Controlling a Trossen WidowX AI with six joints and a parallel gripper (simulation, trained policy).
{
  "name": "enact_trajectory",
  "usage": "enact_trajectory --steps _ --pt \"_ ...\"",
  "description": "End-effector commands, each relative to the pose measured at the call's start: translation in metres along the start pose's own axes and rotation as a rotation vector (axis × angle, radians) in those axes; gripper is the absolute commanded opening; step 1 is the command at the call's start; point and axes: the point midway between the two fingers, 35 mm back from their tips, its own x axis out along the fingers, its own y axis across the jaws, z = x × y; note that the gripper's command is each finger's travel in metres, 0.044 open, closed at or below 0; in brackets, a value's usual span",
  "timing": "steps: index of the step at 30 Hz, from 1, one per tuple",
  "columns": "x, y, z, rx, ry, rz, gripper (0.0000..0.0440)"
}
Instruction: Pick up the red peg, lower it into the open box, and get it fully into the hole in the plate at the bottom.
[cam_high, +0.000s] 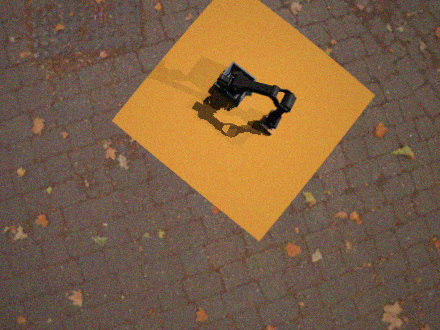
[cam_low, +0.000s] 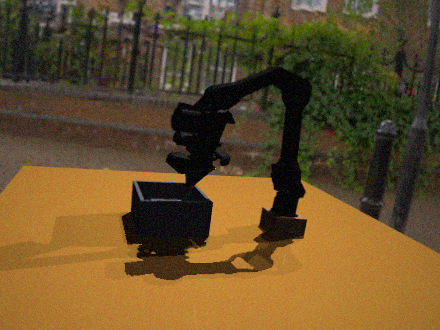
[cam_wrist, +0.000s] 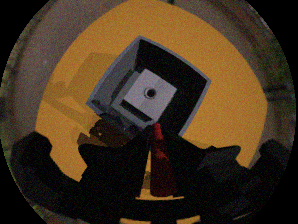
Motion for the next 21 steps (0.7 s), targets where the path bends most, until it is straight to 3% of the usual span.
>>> enact_trajectory --steps 1,18,21 --pt "0.009 0.001 0.015 0.006 -0.004 -0.001 0.0000" --pt "0.063 0.006 0.050 -0.088 0.067 0.038 0.0000" --pt "0.072 0.006 0.047 -0.119 0.093 0.041 0.0030"
